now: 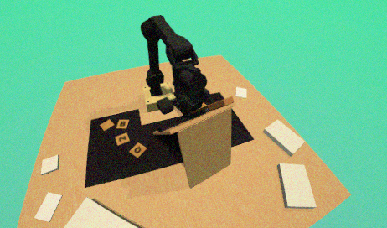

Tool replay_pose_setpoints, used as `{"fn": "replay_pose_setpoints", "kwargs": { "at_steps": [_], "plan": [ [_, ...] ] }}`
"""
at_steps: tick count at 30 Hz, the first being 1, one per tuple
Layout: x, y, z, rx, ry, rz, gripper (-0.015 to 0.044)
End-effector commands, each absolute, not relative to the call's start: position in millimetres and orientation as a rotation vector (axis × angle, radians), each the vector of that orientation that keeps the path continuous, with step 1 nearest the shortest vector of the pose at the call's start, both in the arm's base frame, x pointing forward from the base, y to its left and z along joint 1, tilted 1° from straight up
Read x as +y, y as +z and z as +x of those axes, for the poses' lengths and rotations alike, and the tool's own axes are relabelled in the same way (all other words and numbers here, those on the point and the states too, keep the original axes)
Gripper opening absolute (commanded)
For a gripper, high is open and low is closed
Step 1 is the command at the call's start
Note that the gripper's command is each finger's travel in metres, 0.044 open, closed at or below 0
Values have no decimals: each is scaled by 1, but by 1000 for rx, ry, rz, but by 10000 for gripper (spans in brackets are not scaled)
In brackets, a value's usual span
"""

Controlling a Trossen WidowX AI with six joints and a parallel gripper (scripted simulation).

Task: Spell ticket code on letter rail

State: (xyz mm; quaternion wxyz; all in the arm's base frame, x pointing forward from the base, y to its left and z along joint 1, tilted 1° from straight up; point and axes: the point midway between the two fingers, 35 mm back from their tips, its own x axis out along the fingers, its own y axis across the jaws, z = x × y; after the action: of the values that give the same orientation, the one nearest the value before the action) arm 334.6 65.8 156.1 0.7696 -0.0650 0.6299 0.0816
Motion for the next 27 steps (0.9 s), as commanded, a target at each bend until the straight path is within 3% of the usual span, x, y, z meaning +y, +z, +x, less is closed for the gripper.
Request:
{"fn": "replay_pose_setpoints", "kwargs": {
  "at_steps": [1,27],
  "plan": [
    [67,153,337,1370,181,-140,0],
    [73,155,335,1370,182,-139,0]
  ]
}}
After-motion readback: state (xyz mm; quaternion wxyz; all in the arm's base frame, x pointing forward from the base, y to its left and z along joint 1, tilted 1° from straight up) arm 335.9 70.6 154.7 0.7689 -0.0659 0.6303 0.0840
